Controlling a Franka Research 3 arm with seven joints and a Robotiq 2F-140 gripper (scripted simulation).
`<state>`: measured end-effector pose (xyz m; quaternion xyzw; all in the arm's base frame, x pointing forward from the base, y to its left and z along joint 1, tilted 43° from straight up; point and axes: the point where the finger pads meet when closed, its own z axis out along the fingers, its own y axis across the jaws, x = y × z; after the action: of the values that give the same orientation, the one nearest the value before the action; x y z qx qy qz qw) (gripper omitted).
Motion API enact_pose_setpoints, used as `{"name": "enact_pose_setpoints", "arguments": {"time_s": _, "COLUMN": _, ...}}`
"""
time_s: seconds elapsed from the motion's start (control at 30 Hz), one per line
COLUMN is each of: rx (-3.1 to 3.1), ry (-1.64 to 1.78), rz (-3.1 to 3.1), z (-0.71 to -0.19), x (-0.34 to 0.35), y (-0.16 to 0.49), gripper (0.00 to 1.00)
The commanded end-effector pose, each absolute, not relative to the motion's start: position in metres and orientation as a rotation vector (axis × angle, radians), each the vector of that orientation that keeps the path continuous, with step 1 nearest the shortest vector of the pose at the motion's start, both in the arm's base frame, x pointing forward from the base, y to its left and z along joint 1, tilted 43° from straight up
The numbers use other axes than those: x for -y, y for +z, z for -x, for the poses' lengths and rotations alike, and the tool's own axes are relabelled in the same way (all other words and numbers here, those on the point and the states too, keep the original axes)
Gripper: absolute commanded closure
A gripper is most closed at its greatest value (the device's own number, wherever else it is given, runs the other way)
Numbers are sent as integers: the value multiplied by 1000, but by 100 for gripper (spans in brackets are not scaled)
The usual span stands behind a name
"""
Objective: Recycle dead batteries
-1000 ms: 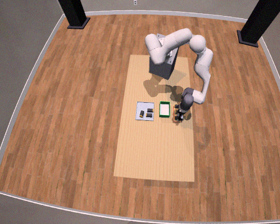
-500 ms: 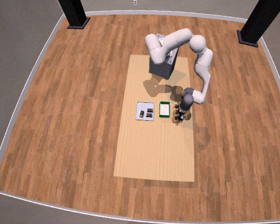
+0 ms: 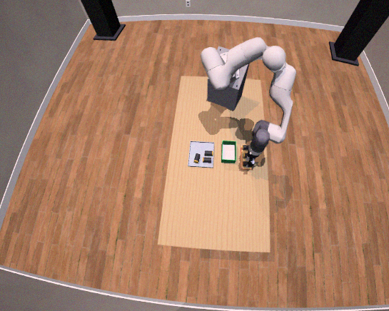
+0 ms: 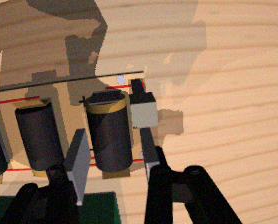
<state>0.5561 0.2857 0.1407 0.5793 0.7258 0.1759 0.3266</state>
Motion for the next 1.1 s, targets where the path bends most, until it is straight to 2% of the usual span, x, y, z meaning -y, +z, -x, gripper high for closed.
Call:
{"name": "enact_pose_setpoints", "arguments": {"time_s": 0.0, "rx": -1901, "ry": 460, "rz": -1528, "z": -546, "x": -288, "y": 149, "gripper": 71}}
{"name": "enact_pose_setpoints", "arguments": {"time_s": 0.4, "rx": -1901, "ry": 460, "rz": -1528, "z": -523, "x": -292, "y": 174, "gripper": 71}}
{"name": "enact_pose_setpoints", "arguments": {"time_s": 1.07, "rx": -1901, "ry": 460, "rz": -1528, "z": -522, "x": -293, "y": 175, "gripper": 71}}
